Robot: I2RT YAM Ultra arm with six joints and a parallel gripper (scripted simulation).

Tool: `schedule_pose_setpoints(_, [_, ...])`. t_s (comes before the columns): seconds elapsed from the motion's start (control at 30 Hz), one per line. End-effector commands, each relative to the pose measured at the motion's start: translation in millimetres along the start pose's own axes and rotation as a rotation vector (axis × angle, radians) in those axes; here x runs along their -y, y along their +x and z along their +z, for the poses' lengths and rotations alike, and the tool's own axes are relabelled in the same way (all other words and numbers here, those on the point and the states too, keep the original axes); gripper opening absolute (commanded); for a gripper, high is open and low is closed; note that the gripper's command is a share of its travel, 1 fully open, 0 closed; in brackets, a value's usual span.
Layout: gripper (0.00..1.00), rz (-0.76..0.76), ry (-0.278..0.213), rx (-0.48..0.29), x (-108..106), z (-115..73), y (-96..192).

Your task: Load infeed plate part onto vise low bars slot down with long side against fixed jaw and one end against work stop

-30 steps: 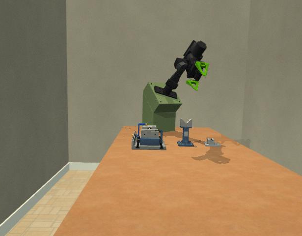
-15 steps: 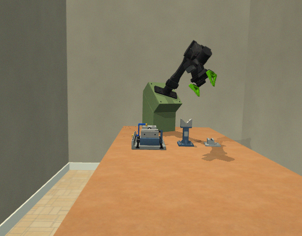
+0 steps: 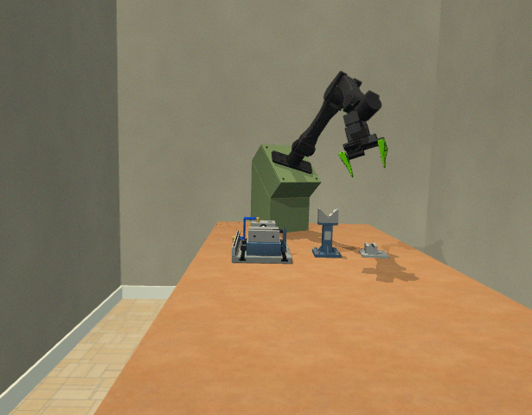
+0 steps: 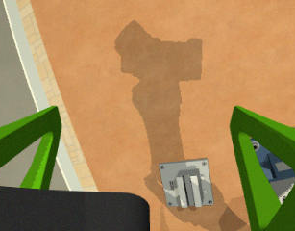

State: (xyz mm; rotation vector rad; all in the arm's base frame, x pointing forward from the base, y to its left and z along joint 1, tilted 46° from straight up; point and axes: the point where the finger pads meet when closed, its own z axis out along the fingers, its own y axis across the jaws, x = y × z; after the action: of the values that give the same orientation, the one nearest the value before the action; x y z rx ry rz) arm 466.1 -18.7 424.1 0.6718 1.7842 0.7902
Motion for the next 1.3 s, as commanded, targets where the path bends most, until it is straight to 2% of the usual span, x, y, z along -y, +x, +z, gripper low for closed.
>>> schedule_pose_setpoints(0.0, [1.00, -0.193, 0.057, -0.020, 3.9, -6.5, 13.9])
schedule_pose_setpoints(0.03, [1.00, -0.199, 0.047, -0.009, -2.2, -4.1, 7.3])
schedule_pose_setpoints(0.07, [1.00, -0.267, 0.051, -0.026, -4.0, -6.2, 15.8])
schedule_pose_setpoints(0.13, [1.00, -0.289, 0.052, -0.031, -4.6, -7.0, 18.4])
schedule_pose_setpoints(0.17, [1.00, -0.355, 0.072, -0.072, 3.4, -3.5, 33.7])
schedule_pose_setpoints(0.27, [1.00, -0.369, 0.076, -0.081, 5.1, -2.8, 36.9])
schedule_pose_setpoints(0.3, [1.00, -0.472, 0.056, -0.077, -10.0, -7.7, 37.0])
schedule_pose_setpoints(0.33, [1.00, -0.472, 0.056, -0.077, -10.0, -7.7, 37.0])
schedule_pose_setpoints(0.37, [1.00, -0.531, 0.068, -0.111, -4.4, -4.8, 48.7])
schedule_pose_setpoints(0.43, [1.00, -0.556, 0.072, -0.126, -2.0, -3.7, 53.7])
schedule_pose_setpoints(0.47, [1.00, -0.624, 0.080, -0.163, 3.3, -1.5, 66.1])
schedule_pose_setpoints(0.6, [1.00, -0.731, 0.079, -0.203, 4.4, -1.2, 79.7])
schedule_pose_setpoints(0.67, [1.00, -0.829, 0.058, -0.198, -9.2, -5.3, 79.5])
schedule_pose_setpoints(0.7, [1.00, -0.829, 0.058, -0.198, -9.2, -5.3, 79.5])
schedule_pose_setpoints(0.73, [1.00, -0.897, 0.055, -0.225, -8.0, -5.8, 88.4])
schedule_pose_setpoints(0.83, [1.00, -0.915, 0.054, -0.231, -7.7, -5.9, 90.6])
schedule_pose_setpoints(0.87, [1.00, -0.992, 0.059, -0.293, 4.3, -3.3, 109.1])
schedule_pose_setpoints(0.9, [1.00, -1.030, 0.055, -0.308, 4.8, -3.7, 113.7])
schedule_pose_setpoints(0.97, [1.00, -1.074, 0.050, -0.325, 5.4, -4.2, 118.9])
schedule_pose_setpoints(1.03, [1.00, -1.161, 0.026, -0.316, -7.3, -7.4, 117.6])
schedule_pose_setpoints(1.17, [1.00, -1.301, 0.011, -0.406, 6.5, -8.6, 143.6])
schedule_pose_setpoints(1.23, [1.00, -1.369, -0.004, -0.430, 6.9, -10.2, 150.8])
schedule_pose_setpoints(1.27, [1.00, -1.418, -0.019, -0.420, -0.8, -12.3, 149.3])
